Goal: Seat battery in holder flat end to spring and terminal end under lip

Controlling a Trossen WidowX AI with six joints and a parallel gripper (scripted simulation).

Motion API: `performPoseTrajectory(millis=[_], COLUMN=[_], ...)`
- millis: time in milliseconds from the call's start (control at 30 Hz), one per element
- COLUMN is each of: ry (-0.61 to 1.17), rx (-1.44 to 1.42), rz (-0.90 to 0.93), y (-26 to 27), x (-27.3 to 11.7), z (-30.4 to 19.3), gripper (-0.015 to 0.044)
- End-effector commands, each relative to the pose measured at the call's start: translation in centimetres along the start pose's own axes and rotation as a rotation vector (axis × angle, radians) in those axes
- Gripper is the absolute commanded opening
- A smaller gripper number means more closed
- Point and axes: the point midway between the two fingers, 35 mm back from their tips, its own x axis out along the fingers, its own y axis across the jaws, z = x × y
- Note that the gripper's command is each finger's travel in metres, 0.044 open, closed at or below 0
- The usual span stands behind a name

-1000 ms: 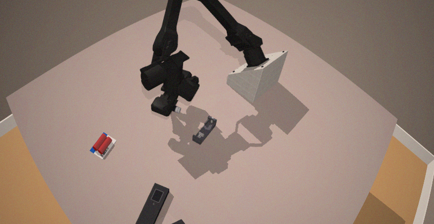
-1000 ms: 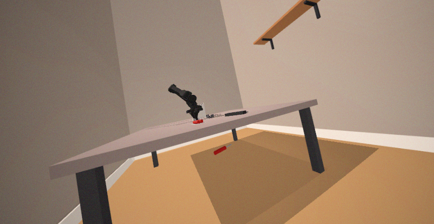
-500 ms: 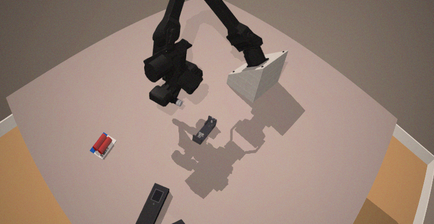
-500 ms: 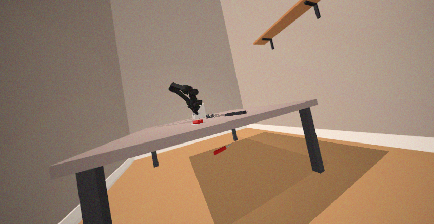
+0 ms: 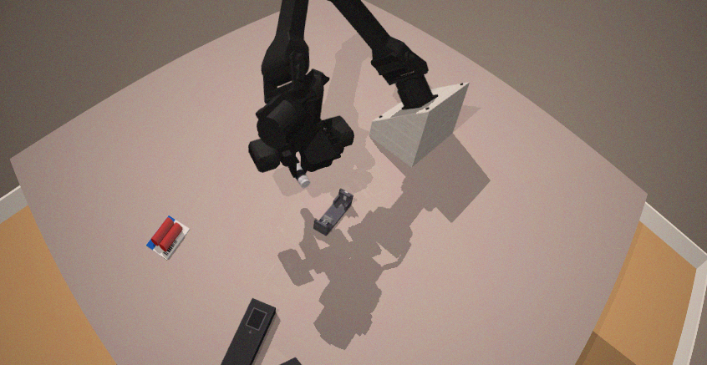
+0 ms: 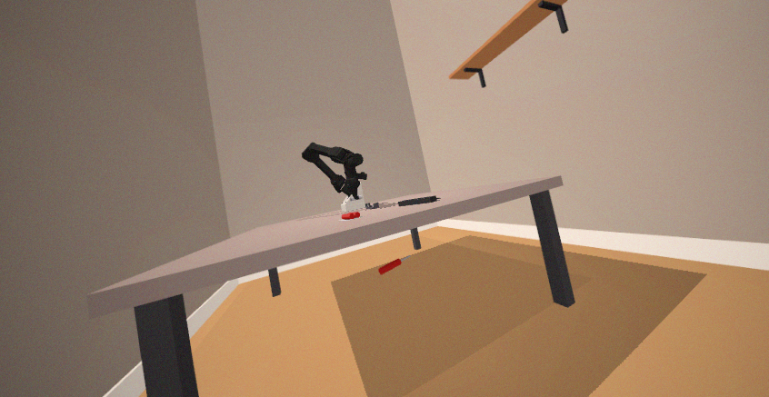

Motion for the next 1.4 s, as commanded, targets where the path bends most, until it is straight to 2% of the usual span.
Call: performPoseTrajectory(millis=[0, 767, 1033, 1367], ry=[-0.001, 0.011, 0.023, 0.183], rx=[0.148, 1.030, 1.057, 1.047], rz=[0.008, 0.005, 0.009, 0.095], y=[0.6, 4.4, 4.5, 4.8], x=[-0.1, -1.4, -1.2, 1.4], z=[1.3, 7.1, 7.2, 7.0], gripper=[0.0059, 0.0059, 0.0059, 0.0059])
